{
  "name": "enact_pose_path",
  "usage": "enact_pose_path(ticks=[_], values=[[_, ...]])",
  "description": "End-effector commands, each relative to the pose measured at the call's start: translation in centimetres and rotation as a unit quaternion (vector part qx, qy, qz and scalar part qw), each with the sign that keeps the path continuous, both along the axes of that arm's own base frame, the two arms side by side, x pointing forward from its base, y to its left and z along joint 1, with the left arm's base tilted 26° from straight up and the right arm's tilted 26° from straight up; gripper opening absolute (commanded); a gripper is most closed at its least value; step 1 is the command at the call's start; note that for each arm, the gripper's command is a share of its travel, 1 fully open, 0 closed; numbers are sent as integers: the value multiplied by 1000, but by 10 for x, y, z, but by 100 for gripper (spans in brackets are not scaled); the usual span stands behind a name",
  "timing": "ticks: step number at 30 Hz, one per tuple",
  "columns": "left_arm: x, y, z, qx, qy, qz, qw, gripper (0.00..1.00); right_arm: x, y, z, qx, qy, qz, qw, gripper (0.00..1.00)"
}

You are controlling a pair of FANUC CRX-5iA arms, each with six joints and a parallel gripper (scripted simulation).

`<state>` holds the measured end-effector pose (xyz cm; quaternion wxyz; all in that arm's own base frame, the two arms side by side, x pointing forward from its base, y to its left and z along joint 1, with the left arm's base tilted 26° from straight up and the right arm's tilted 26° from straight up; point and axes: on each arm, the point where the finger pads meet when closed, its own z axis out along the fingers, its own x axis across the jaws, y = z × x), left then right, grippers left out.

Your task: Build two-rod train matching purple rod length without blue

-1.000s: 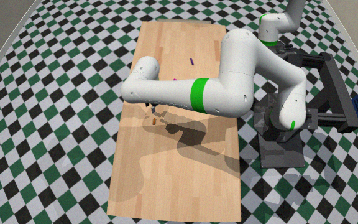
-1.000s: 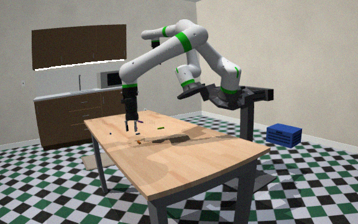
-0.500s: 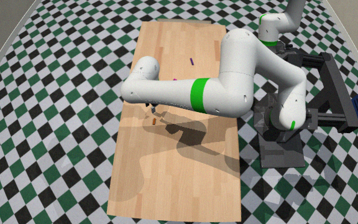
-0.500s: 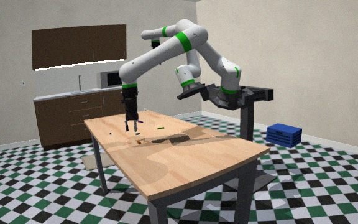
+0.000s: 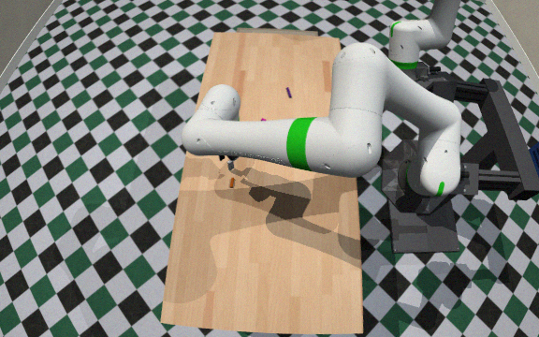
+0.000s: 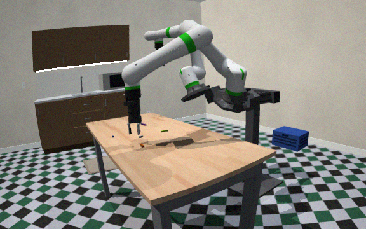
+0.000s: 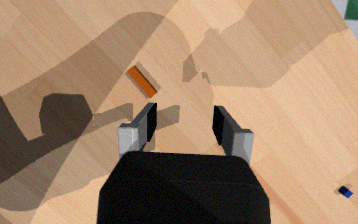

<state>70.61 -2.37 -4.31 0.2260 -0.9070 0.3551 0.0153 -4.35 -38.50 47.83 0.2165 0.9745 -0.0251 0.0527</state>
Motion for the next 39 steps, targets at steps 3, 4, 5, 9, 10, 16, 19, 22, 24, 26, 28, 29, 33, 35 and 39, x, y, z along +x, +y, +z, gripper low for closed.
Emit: enact_pose_path(ticks=[3, 4, 5, 9, 10, 16, 19, 22, 24, 26, 28, 29, 33, 35, 39], values=[[1, -1, 1, 0, -1, 0, 1000, 100, 0, 0, 1, -1, 0, 0, 1000, 100], [1, -1, 1, 0, -1, 0, 1000, 100, 0, 0, 1, -1, 0, 0, 1000, 100], [1, -1, 1, 0, -1, 0, 1000, 100, 0, 0, 1, -1, 0, 0, 1000, 100], [1, -1, 1, 0, -1, 0, 1000, 100, 0, 0, 1, -1, 0, 0, 1000, 100], [1, -1, 1, -1, -1, 0, 1000, 100, 0, 0, 1, -1, 0, 0, 1000, 100], [0, -8, -2, -4, -11, 22, 1000, 100, 0, 0, 1, -1, 0, 0, 1000, 100], [-1, -11, -3, -6, -16, 31, 999, 100, 0, 0, 1, -1, 0, 0, 1000, 100], [-3, -25, -10, -14, -36, 74, 996, 100, 0, 0, 1, -1, 0, 0, 1000, 100], [-6, -38, -16, -21, -54, 114, 992, 100, 0, 0, 1, -1, 0, 0, 1000, 100], [-8, -47, -21, -25, -66, 141, 987, 100, 0, 0, 1, -1, 0, 0, 1000, 100], [-11, -56, -25, -30, -78, 166, 983, 100, 0, 0, 1, -1, 0, 0, 1000, 100], [-12, -60, -27, -32, -83, 179, 980, 100, 0, 0, 1, -1, 0, 0, 1000, 100], [-17, -78, -36, -40, -106, 230, 967, 100, 0, 0, 1, -1, 0, 0, 1000, 100], [-18, -82, -38, -42, -112, 242, 963, 100, 0, 0, 1, -1, 0, 0, 1000, 100], [-26, -103, -48, -51, -138, 300, 943, 100, 0, 0, 1, -1, 0, 0, 1000, 100]])
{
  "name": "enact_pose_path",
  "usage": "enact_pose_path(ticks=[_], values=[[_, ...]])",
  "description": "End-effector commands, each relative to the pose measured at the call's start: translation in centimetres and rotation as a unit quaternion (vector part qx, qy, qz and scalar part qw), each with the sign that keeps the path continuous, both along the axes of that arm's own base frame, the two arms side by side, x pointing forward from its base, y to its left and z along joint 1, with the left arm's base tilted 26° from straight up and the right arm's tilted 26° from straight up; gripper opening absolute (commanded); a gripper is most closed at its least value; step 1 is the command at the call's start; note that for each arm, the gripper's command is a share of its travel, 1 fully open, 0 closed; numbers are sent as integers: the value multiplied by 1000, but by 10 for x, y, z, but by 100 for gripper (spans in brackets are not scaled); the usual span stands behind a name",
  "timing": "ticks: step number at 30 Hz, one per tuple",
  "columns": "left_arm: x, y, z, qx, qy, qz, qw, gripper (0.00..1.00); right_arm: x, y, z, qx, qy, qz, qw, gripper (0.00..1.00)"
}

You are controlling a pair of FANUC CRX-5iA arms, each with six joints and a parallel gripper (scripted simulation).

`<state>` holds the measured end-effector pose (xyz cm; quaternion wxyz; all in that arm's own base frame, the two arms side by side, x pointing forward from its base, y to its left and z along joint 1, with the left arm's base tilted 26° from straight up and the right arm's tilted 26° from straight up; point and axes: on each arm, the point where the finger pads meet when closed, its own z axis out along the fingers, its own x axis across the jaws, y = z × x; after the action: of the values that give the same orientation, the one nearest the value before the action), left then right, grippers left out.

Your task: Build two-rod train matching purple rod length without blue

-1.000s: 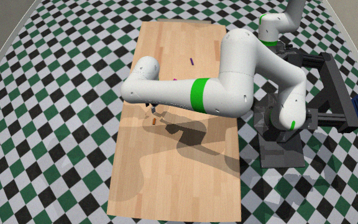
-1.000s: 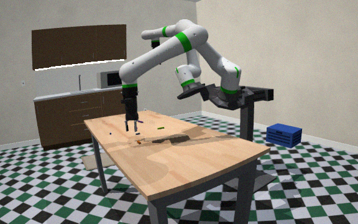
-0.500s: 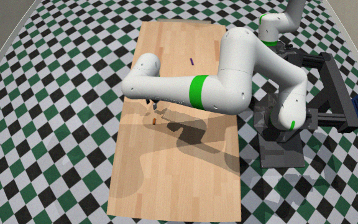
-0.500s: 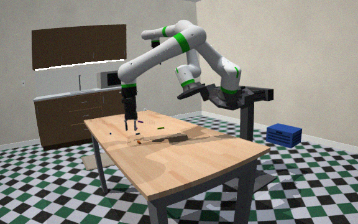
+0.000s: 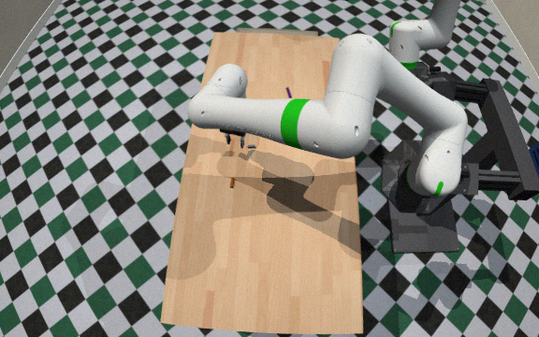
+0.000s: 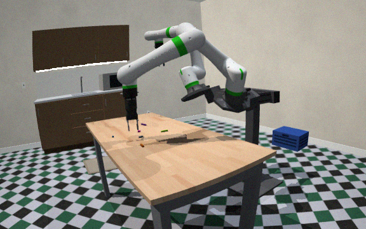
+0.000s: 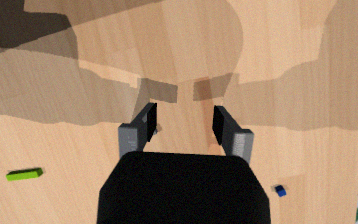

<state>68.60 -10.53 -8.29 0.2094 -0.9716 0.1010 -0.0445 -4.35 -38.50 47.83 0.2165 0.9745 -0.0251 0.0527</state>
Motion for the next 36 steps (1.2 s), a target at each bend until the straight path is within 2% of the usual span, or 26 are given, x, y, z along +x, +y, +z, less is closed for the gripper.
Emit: enact_pose_path(ticks=[1, 12, 14, 15, 21, 29, 31, 32, 36], values=[[-7, -25, -11, -6, -36, 76, 996, 100, 0, 0, 1, -1, 0, 0, 1000, 100], [-28, -75, -36, -28, -98, 217, 971, 100, 0, 0, 1, -1, 0, 0, 1000, 100], [-28, -75, -36, -28, -98, 217, 971, 100, 0, 0, 1, -1, 0, 0, 1000, 100], [-34, -88, -43, -33, -114, 254, 960, 100, 0, 0, 1, -1, 0, 0, 1000, 100], [-47, -114, -57, -43, -145, 324, 934, 100, 0, 0, 1, -1, 0, 0, 1000, 100], [-66, -151, -77, -57, -187, 420, 886, 100, 0, 0, 1, -1, 0, 0, 1000, 100], [-66, -151, -77, -57, -187, 420, 886, 100, 0, 0, 1, -1, 0, 0, 1000, 100], [-74, -164, -84, -62, -202, 452, 867, 100, 0, 0, 1, -1, 0, 0, 1000, 100], [-84, -182, -94, -67, -220, 494, 838, 100, 0, 0, 1, -1, 0, 0, 1000, 100]])
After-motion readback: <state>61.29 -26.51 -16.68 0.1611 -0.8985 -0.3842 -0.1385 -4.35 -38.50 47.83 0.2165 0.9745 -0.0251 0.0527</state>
